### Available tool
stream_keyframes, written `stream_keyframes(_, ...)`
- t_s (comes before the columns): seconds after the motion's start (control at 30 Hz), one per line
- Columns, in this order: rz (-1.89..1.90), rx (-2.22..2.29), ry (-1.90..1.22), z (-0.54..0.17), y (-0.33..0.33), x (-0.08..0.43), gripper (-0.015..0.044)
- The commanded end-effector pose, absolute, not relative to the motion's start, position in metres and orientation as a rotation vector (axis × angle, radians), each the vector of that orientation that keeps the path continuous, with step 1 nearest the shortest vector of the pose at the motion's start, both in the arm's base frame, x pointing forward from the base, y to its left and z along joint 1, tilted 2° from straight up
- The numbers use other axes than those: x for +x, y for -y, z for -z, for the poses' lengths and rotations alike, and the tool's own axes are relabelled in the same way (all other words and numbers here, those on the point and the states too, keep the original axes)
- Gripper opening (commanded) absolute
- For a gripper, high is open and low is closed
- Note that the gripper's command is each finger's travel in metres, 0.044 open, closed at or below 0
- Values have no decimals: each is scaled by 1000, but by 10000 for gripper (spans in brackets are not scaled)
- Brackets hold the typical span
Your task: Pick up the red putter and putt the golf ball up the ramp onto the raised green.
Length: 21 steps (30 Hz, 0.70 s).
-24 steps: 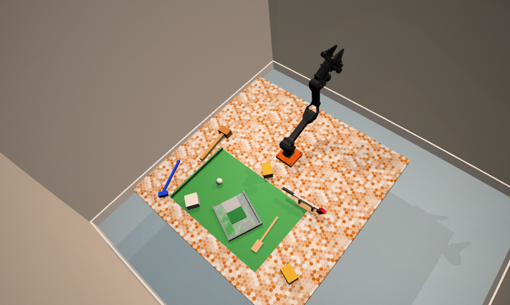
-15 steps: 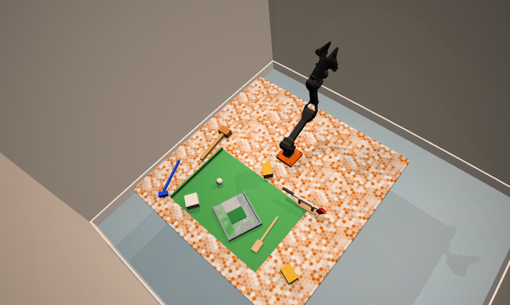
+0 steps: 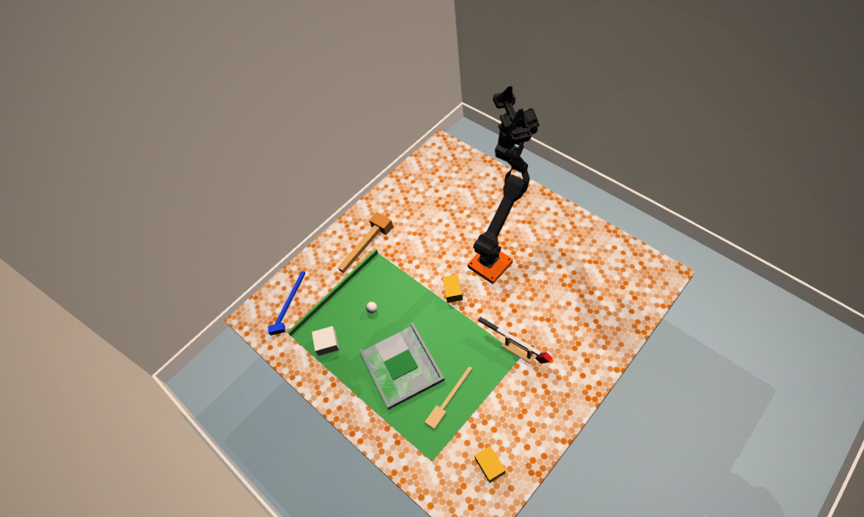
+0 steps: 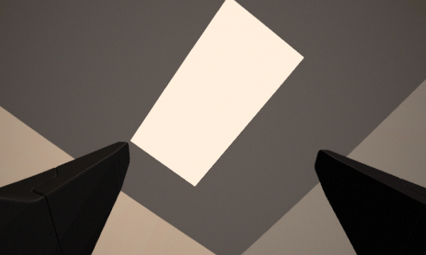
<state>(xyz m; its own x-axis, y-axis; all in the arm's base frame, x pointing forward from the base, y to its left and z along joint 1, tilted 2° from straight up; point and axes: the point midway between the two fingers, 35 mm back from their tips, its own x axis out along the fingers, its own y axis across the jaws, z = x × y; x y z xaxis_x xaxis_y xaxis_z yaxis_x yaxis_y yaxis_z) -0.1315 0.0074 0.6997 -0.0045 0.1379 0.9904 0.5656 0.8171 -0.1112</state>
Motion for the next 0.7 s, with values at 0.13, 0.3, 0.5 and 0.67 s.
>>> stream_keyframes(0.13,204,-657,1216,-691,-23,10,440)
stream_keyframes(0.3,97,-735,1085,-672,-40,67,440)
stream_keyframes(0.5,-39,-797,908,-640,-61,134,440)
stream_keyframes(0.67,-184,-840,694,-592,-83,201,440)
